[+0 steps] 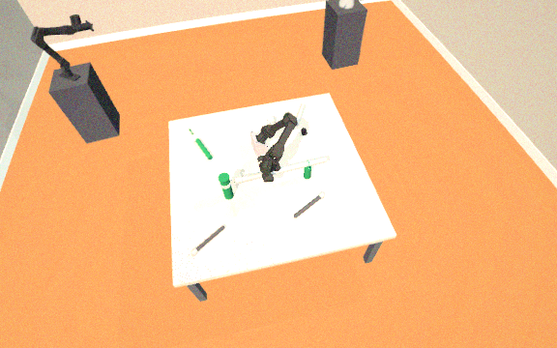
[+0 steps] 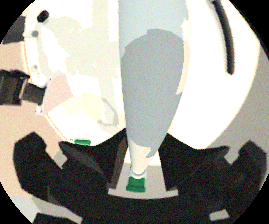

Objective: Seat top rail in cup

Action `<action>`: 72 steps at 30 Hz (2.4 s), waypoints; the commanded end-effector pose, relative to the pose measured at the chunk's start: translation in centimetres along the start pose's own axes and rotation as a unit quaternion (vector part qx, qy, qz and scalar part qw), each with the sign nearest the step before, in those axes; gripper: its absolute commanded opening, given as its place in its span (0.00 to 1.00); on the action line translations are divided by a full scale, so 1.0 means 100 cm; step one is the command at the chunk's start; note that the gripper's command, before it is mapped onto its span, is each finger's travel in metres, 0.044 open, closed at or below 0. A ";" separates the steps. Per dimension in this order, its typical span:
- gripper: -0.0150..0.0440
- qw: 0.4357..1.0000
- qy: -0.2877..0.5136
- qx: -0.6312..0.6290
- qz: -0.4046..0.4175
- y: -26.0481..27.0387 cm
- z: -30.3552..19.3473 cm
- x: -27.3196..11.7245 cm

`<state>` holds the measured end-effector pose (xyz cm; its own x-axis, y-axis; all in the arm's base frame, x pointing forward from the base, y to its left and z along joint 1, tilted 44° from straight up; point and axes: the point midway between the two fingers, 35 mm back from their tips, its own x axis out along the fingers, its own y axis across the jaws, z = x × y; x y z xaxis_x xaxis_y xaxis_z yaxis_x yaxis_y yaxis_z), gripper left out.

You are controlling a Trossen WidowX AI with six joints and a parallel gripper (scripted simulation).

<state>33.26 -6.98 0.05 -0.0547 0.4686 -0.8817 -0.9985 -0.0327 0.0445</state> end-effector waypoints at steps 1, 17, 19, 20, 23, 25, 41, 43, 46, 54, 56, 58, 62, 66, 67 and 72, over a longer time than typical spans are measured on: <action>0.25 1.000 0.005 0.000 0.000 0.000 -0.003 -0.002; 0.25 1.000 0.005 0.000 0.000 0.000 -0.004 -0.003; 0.25 1.000 0.005 0.000 0.000 0.000 -0.005 -0.004; 0.25 1.000 0.005 0.000 0.000 0.000 -0.005 -0.004; 0.25 1.000 0.005 0.000 0.000 0.000 -0.005 -0.004; 0.25 1.000 0.005 0.000 0.000 0.000 -0.005 -0.004; 0.25 1.000 0.005 0.000 0.000 0.000 -0.007 -0.005; 0.25 1.000 0.006 0.000 0.000 0.000 -0.007 -0.005; 0.25 1.000 0.006 0.000 0.000 0.000 -0.008 -0.005; 0.25 1.000 -0.003 0.000 0.006 0.001 0.000 -0.001; 0.25 1.000 -0.003 0.000 0.006 0.001 0.000 -0.001; 0.25 1.000 -0.003 0.000 0.006 0.001 0.000 -0.001; 0.25 1.000 -0.003 0.000 0.006 0.001 -0.002 -0.001; 0.25 1.000 -0.003 0.000 0.006 0.000 -0.005 -0.001; 0.25 1.000 -0.003 0.000 0.006 0.000 -0.006 -0.001; 0.25 1.000 -0.002 0.000 0.006 -0.001 -0.010 -0.003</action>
<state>33.15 -6.98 -0.02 -0.0734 0.4844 -0.8718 -0.9973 -0.0432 0.0600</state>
